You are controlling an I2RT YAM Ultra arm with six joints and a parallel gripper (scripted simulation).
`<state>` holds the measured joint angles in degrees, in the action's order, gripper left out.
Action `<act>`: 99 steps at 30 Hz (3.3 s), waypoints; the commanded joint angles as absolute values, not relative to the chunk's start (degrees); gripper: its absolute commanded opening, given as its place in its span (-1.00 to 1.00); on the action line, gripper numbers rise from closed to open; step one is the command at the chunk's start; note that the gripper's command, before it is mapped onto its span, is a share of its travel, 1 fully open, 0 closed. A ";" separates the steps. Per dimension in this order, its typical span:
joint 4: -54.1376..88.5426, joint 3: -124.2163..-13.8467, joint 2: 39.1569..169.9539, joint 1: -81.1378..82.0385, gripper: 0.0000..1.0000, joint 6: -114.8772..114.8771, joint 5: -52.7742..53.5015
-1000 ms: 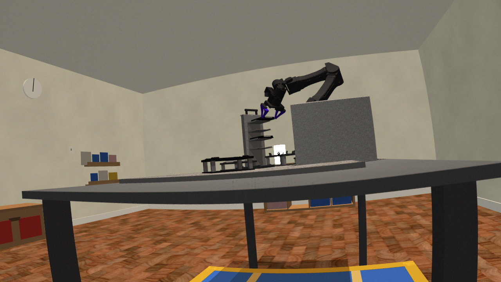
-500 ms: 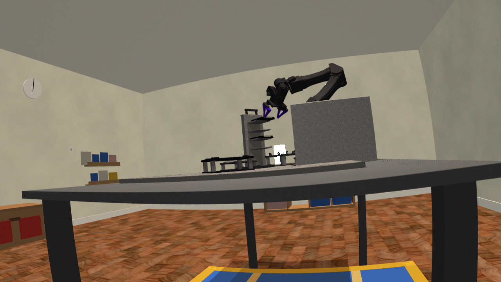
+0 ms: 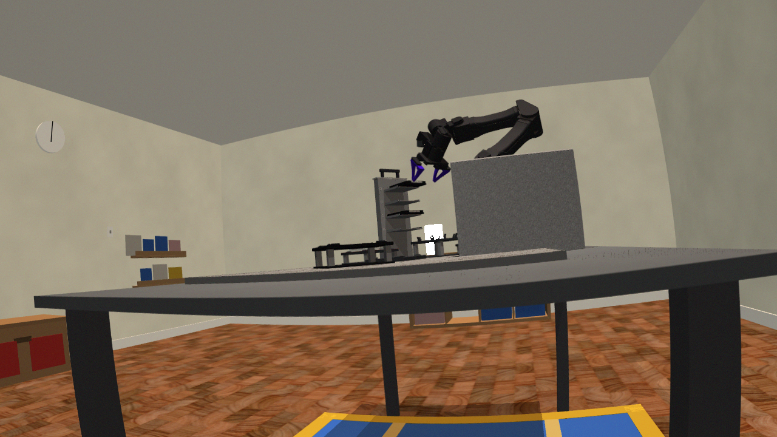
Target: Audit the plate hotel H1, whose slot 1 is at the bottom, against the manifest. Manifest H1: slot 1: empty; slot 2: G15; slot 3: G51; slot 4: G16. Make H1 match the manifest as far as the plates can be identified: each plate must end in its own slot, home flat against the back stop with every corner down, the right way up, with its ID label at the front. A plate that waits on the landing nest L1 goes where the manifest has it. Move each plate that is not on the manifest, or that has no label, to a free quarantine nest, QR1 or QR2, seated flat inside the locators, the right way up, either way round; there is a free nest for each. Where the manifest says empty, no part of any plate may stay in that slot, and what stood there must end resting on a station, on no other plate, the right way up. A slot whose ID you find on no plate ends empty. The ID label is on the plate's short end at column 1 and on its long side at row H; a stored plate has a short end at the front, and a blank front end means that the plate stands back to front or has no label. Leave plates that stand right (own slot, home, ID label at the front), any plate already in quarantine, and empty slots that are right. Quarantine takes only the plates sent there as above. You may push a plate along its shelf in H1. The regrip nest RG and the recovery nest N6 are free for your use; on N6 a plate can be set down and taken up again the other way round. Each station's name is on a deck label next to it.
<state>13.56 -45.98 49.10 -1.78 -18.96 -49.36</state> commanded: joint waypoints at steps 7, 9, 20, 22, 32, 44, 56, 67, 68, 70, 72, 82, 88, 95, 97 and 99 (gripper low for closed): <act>15.32 -44.73 46.56 0.12 1.00 -17.93 -51.17; 15.78 -44.27 45.86 0.69 1.00 -17.65 -51.71; 17.64 -41.29 42.02 3.02 -1.00 -16.43 -53.94; 17.47 -41.09 41.92 2.86 -1.00 -16.52 -53.79; 17.46 -41.09 41.92 2.85 -1.00 -16.53 -53.78; 17.46 -41.09 41.92 2.85 -1.00 -16.53 -53.78; 16.73 -41.69 42.89 2.02 -1.00 -16.97 -52.99; 15.74 -42.59 44.30 0.86 -1.00 -17.56 -51.88; 15.65 -42.68 44.44 0.75 -1.00 -17.62 -51.78; 15.46 -42.87 44.72 0.53 -1.00 -17.73 -51.57; 15.28 -43.06 45.00 0.31 -1.00 -17.83 -51.36; 14.60 -43.83 46.14 -0.53 -1.00 -18.24 -50.55; 14.12 -44.42 46.99 -1.13 -1.00 -18.52 -49.98; 13.74 -44.92 47.69 -1.61 -1.00 -18.74 -49.51; 13.60 -45.13 47.98 -1.80 -1.00 -18.82 -49.33; 13.46 -45.34 48.26 -1.98 -1.00 -18.90 -49.16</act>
